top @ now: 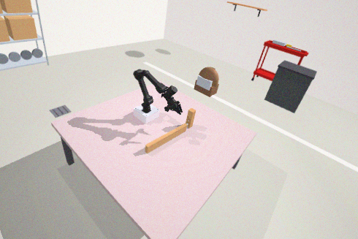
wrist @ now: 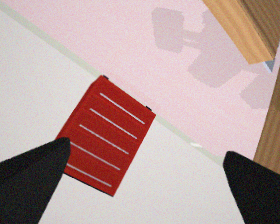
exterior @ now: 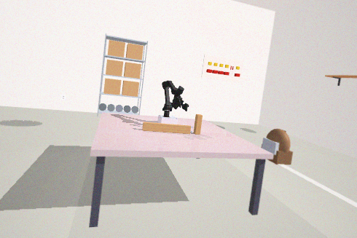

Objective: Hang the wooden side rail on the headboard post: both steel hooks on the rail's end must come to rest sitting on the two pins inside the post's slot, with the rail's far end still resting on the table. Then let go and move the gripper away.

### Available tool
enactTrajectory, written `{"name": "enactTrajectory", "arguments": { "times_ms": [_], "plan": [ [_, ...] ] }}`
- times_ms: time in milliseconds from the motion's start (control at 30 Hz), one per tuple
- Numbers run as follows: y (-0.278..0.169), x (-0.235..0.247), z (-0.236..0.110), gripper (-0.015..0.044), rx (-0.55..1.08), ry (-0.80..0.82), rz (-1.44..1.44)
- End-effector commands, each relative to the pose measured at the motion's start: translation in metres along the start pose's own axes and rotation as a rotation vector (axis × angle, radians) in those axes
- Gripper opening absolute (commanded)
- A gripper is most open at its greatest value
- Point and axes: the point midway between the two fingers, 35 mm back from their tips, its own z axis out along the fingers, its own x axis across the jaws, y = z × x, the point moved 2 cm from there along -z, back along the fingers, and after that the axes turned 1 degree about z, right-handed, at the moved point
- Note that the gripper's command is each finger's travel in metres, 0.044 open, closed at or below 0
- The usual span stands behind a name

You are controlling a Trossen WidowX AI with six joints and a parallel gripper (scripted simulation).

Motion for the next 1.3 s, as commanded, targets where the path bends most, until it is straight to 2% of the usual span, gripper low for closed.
{"name": "enactTrajectory", "arguments": {
  "times_ms": [0,333,1033,1267],
  "plan": [
    [0.0,-0.031,0.005,0.044,-0.052,-0.108,0.063],
    [0.012,-0.118,0.003,0.044,-0.287,-0.34,0.225],
    [0.013,-0.119,0.003,0.044,-0.292,-0.344,0.222],
    [0.024,-0.107,0.01,0.044,-0.264,-0.382,-0.037]
  ]
}}
